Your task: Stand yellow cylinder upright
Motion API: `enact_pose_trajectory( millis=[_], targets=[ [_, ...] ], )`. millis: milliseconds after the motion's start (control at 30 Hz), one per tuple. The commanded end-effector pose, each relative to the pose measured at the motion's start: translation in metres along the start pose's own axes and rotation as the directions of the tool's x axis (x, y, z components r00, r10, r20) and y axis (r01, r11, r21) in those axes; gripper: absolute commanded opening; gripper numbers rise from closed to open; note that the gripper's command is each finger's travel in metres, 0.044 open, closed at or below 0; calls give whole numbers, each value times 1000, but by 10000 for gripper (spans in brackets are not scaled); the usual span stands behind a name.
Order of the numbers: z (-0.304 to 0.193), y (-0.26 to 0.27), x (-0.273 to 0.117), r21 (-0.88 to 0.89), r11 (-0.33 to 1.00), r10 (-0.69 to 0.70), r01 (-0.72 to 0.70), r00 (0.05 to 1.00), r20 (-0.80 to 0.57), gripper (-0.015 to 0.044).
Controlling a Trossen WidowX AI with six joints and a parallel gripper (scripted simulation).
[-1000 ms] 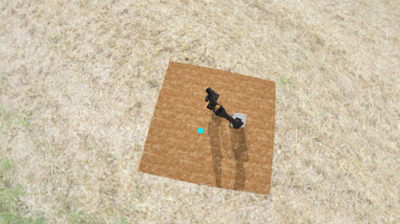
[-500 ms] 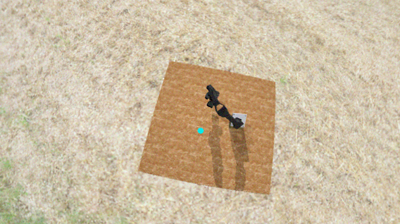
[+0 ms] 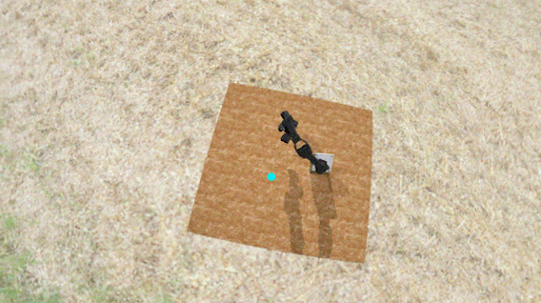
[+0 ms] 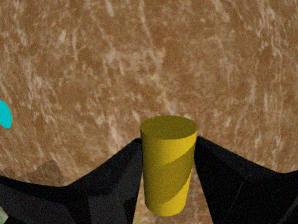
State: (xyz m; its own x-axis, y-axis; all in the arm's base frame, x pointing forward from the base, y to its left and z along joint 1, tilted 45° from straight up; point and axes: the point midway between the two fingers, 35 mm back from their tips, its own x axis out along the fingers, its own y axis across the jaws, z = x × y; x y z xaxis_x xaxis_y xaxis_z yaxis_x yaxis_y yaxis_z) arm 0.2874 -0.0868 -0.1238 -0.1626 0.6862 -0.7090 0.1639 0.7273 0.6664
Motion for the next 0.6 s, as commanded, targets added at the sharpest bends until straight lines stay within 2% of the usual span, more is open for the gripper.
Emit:
enact_pose_trajectory(
  millis=[0,567],
  targets=[
    [-1,-1,-14,-5,1000,-6,6,1000,5,105],
    [12,36,-23,18,1000,-22,22,1000,11,105]
  ],
)
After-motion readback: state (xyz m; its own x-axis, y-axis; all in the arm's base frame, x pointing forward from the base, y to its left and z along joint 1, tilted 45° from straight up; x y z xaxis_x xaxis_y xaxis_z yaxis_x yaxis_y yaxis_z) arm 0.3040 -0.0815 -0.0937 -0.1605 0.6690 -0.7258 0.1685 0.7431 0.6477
